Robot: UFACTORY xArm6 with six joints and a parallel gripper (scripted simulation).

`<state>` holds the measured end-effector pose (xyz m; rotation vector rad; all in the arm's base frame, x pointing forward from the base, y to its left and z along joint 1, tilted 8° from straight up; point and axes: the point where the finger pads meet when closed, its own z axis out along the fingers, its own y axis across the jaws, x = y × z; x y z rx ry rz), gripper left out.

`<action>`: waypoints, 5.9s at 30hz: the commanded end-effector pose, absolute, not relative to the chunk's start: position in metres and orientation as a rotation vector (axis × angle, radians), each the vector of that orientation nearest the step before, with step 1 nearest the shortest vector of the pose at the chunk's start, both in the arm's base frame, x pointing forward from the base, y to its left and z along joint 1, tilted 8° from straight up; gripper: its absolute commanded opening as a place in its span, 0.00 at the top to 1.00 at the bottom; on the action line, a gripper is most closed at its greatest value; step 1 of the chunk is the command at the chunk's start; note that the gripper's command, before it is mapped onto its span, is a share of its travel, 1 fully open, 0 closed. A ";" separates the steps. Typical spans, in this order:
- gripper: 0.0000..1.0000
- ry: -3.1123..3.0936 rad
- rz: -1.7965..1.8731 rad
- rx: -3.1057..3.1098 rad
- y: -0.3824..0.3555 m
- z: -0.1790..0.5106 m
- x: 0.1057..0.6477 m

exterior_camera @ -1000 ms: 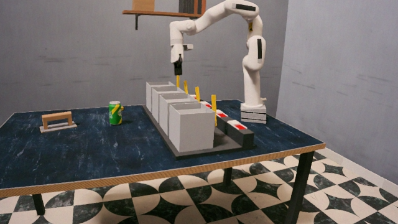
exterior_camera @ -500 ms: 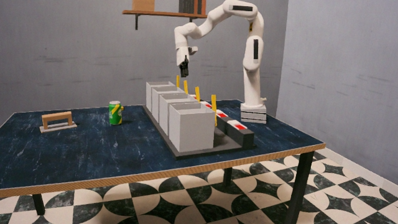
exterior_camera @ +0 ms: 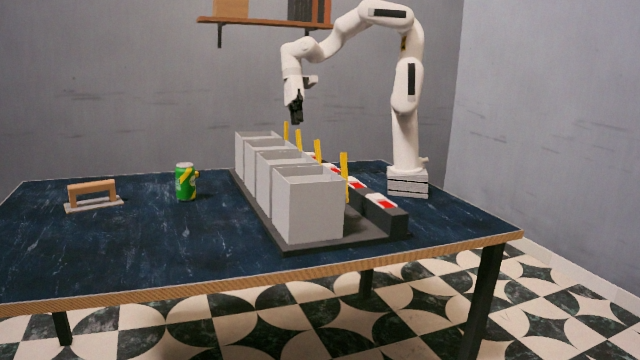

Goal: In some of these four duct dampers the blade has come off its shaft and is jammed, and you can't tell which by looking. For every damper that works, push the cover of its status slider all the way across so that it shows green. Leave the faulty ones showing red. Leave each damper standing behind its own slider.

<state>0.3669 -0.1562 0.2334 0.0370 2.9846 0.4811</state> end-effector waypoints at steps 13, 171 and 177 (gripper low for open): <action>0.61 2.982 0.477 0.036 -0.152 0.219 0.370; 0.81 3.025 -0.034 0.067 -0.100 0.169 0.379; 0.81 3.025 -0.047 0.067 -0.099 0.169 0.379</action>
